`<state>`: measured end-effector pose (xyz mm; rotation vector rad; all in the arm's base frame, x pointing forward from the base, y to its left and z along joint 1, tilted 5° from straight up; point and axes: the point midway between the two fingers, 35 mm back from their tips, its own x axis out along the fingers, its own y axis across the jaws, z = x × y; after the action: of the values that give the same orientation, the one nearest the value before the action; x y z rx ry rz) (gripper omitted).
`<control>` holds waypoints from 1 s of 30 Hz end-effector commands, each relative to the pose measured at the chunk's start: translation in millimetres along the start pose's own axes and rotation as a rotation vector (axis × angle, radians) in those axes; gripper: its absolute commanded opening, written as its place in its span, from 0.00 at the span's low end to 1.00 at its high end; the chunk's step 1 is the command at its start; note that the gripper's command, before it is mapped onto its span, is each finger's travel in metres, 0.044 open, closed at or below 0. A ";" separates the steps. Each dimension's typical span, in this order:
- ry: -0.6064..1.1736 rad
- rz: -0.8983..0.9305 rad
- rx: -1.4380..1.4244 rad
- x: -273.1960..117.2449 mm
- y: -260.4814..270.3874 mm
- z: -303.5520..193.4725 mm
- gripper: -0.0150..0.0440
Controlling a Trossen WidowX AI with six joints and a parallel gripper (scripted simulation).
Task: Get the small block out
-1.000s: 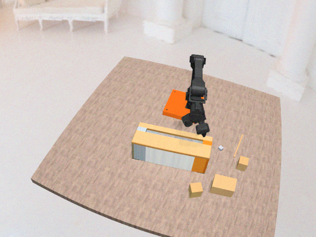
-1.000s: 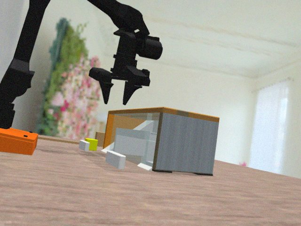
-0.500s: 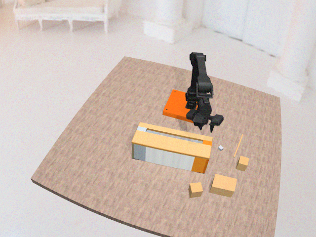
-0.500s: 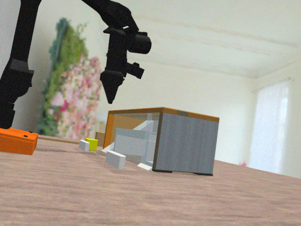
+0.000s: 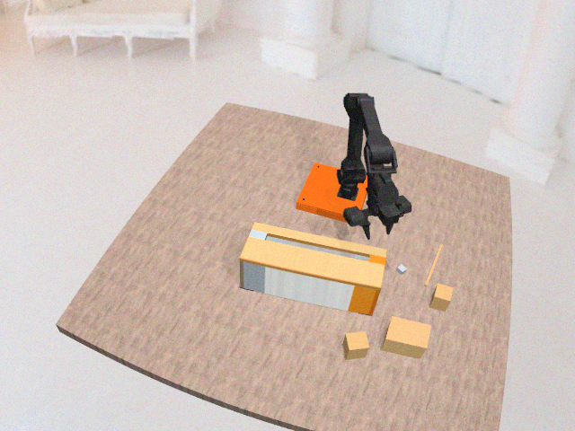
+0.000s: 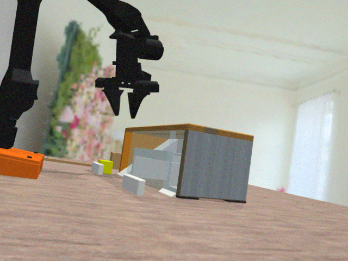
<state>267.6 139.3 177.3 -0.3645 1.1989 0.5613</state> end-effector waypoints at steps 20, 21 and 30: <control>0.185 -0.231 -2.051 -4.3 22.2 -10.0 0.74; 0.197 -0.234 -2.108 -4.5 22.7 -10.2 0.74; 0.326 -0.248 -2.610 -6.3 26.8 -11.8 0.74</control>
<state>248.7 150.9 177.9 -1.9783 0.4560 1.3379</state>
